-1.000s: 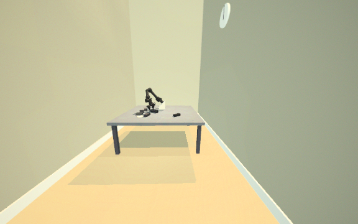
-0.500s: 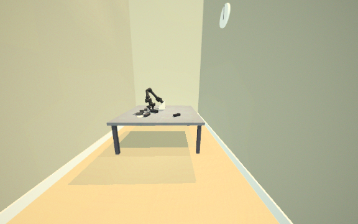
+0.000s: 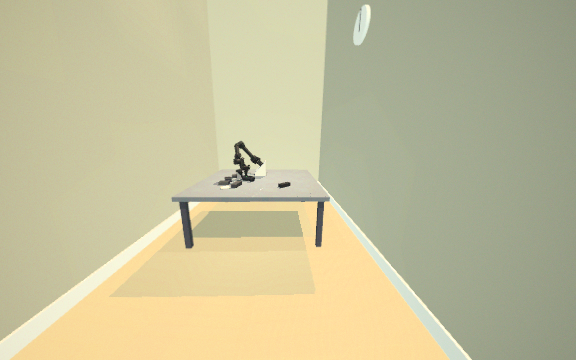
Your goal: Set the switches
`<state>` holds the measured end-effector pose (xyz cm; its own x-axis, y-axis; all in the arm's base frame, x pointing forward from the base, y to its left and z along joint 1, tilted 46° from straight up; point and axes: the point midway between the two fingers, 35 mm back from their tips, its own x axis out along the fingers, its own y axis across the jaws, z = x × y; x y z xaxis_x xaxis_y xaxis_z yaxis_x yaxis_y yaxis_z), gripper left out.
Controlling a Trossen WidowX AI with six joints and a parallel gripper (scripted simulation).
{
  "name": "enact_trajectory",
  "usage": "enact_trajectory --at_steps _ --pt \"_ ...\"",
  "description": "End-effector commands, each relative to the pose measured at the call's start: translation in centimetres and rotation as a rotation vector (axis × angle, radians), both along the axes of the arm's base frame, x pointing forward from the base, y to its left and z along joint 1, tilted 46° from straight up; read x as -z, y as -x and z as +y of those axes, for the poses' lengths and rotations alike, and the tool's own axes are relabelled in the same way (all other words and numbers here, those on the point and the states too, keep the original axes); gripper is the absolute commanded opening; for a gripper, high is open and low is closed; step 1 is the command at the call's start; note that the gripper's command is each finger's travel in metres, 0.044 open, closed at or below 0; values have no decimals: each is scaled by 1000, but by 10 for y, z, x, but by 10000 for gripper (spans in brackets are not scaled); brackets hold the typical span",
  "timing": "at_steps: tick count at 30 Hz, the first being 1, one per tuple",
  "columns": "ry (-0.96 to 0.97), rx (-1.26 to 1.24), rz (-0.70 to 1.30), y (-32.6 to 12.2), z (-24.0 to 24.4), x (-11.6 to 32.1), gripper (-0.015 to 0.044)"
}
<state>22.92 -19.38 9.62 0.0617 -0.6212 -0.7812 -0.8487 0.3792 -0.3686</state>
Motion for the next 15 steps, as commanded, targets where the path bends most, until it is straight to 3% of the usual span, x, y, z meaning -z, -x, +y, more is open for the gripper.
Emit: enact_trajectory --at_steps 1,15 --pt "3 -6 0 -2 5 -2 336" --pt "21 2 8 -5 13 -5 336"
